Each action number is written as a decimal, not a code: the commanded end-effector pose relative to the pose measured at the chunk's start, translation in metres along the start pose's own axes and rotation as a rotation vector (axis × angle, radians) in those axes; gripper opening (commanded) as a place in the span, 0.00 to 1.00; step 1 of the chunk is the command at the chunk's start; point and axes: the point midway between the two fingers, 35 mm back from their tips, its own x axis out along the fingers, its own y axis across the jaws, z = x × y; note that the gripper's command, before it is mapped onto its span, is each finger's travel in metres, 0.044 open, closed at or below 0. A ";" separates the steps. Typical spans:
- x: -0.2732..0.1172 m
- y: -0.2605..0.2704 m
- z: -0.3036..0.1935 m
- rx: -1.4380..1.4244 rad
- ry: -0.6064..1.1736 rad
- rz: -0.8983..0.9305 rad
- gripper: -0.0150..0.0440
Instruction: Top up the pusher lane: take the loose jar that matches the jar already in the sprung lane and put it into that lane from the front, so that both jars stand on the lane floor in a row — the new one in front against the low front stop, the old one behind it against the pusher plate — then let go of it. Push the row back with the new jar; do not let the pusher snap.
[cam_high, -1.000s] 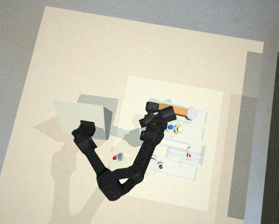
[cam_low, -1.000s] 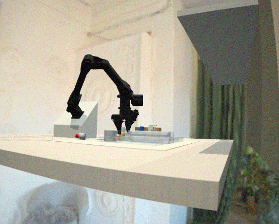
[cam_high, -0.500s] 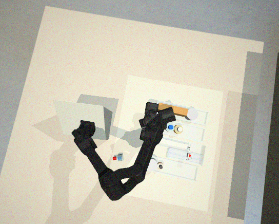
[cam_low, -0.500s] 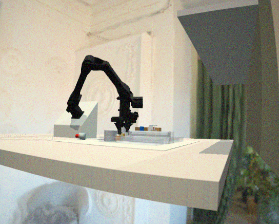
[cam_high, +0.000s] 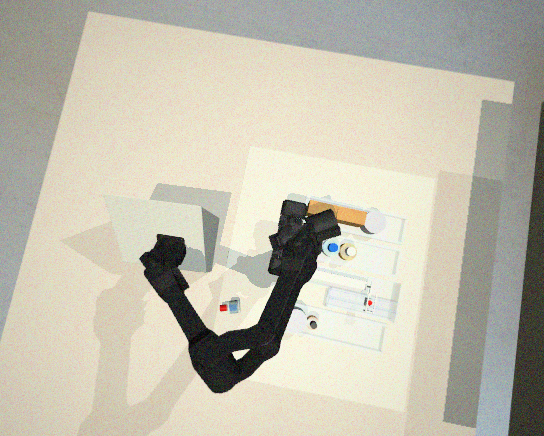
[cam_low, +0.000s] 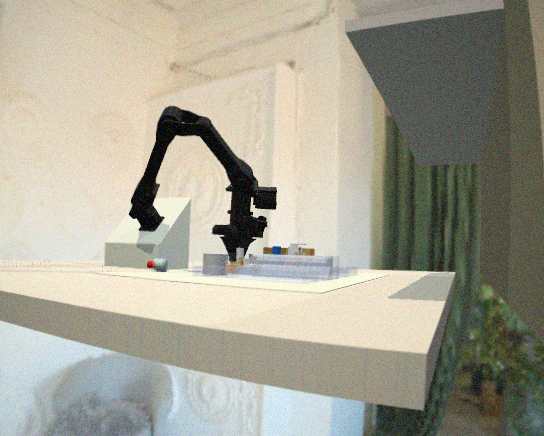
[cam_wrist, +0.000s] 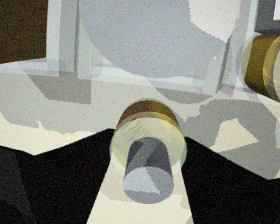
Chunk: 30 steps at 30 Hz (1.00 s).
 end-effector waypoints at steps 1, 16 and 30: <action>-0.021 0.004 0.002 0.009 -0.006 0.013 0.25; -0.099 0.013 0.005 -0.032 -0.037 -0.002 0.25; -0.058 -0.054 0.010 -0.004 -0.038 0.001 0.25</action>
